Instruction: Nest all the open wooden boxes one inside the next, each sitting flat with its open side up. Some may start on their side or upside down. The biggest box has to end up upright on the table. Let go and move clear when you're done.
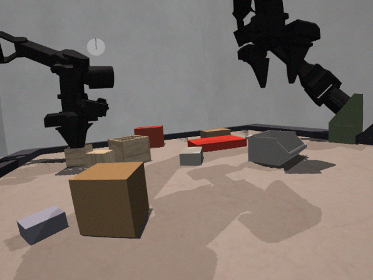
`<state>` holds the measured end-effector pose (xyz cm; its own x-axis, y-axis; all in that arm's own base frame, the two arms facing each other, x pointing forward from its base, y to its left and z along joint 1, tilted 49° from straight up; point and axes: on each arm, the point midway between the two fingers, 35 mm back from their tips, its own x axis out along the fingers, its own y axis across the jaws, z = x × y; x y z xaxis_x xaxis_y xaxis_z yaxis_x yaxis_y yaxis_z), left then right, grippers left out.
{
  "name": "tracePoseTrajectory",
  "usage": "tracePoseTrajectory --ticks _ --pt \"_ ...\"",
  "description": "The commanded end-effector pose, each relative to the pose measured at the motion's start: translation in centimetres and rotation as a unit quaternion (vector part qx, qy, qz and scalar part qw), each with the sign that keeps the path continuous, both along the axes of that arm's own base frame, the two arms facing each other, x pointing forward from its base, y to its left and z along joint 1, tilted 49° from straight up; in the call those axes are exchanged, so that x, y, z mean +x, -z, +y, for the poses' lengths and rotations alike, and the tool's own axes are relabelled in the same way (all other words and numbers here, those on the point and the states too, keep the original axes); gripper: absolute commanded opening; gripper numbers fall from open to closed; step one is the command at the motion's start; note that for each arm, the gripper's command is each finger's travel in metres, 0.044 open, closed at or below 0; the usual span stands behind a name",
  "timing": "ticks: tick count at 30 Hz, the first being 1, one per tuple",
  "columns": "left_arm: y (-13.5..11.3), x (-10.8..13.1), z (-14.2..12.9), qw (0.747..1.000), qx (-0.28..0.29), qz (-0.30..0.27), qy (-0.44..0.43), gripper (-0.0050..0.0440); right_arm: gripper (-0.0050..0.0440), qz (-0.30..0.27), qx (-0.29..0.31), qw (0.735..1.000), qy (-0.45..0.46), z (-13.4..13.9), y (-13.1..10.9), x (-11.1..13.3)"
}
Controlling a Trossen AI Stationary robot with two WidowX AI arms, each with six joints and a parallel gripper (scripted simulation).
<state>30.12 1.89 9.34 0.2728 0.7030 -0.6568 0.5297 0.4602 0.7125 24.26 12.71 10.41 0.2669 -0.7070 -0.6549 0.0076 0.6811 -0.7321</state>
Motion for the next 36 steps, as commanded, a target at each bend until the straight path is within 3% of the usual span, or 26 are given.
tracePoseTrajectory --ticks 1,11,24,36 --pt "-0.3 0.1 -0.1 1.000 -0.002 -0.005 0.002 0.0224 0.0400 -0.006 0.006 1.000 -0.001 0.2 -0.3 0.1" --pt "-0.3 0.1 -0.2 1.000 -0.002 -0.004 0.003 0.0224 0.0400 -0.006 0.006 1.000 -0.001 0.2 -0.3 0.1" --pt "-4.2 -1.4 -4.4 1.000 -0.006 -0.007 0.002 0.0224 0.0400 -0.006 0.006 1.000 -0.001 0.2 -0.3 0.1" --pt "-3.8 -0.8 -4.8 1.000 -0.004 -0.002 0.004 0.0224 0.0400 -0.006 0.006 1.000 -0.001 0.2 -0.3 0.1"
